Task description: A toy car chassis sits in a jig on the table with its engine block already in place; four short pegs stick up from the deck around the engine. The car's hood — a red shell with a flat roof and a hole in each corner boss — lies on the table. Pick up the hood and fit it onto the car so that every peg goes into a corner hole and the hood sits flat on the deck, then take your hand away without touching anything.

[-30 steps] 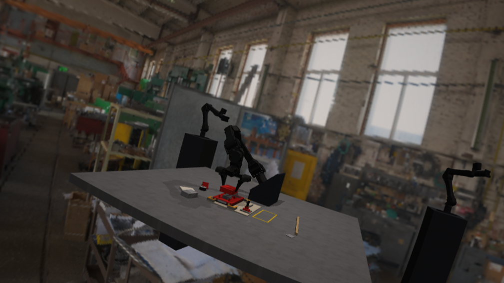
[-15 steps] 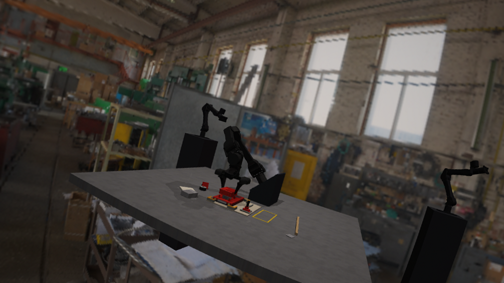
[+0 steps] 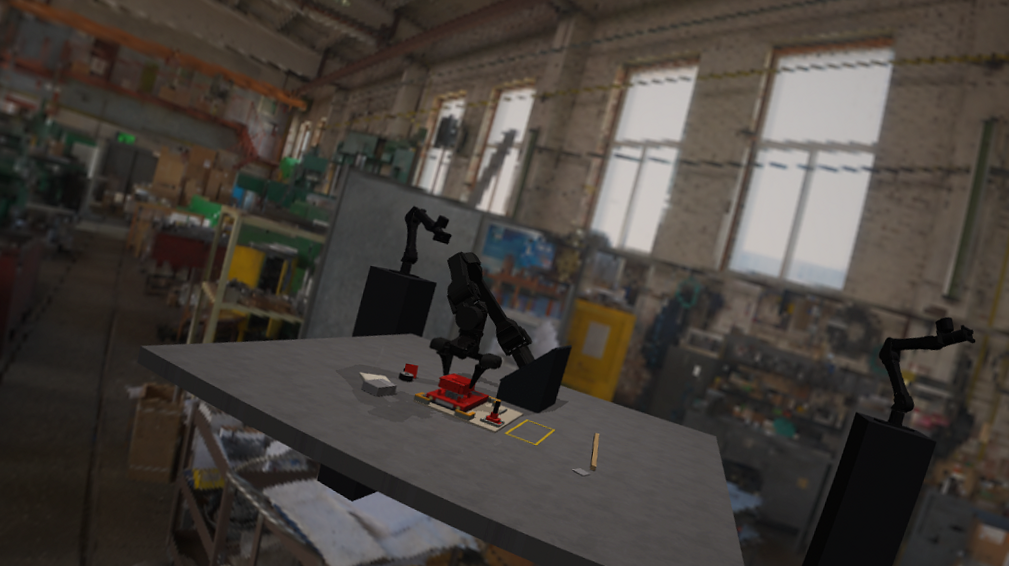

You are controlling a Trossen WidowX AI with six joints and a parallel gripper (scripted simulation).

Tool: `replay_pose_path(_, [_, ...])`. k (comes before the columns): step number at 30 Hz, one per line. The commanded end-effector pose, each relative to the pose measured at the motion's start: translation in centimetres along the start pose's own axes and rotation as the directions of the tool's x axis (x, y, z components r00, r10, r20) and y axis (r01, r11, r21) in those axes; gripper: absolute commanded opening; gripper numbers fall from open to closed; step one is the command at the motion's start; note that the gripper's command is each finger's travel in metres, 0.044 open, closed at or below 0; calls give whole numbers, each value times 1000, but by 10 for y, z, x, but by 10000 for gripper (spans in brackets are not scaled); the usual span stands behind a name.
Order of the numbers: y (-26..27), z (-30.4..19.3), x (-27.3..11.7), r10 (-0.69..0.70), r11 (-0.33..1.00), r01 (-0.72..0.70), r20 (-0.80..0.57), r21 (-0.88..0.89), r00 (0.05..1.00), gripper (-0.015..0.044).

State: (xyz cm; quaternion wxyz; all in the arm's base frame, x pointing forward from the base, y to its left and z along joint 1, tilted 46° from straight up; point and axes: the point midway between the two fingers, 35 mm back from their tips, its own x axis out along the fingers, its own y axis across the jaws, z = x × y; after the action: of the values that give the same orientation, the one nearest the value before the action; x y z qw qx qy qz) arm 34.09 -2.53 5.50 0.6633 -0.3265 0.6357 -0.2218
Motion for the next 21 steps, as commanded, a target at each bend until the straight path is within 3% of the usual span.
replay_pose_path(1, [-1, 0, 0, -5, 1000, 6, 2, -3, 1000, 0])
replay_pose_path(21, [-1, 0, 7, -6, 1000, 6, 2, -3, 1000, 0])
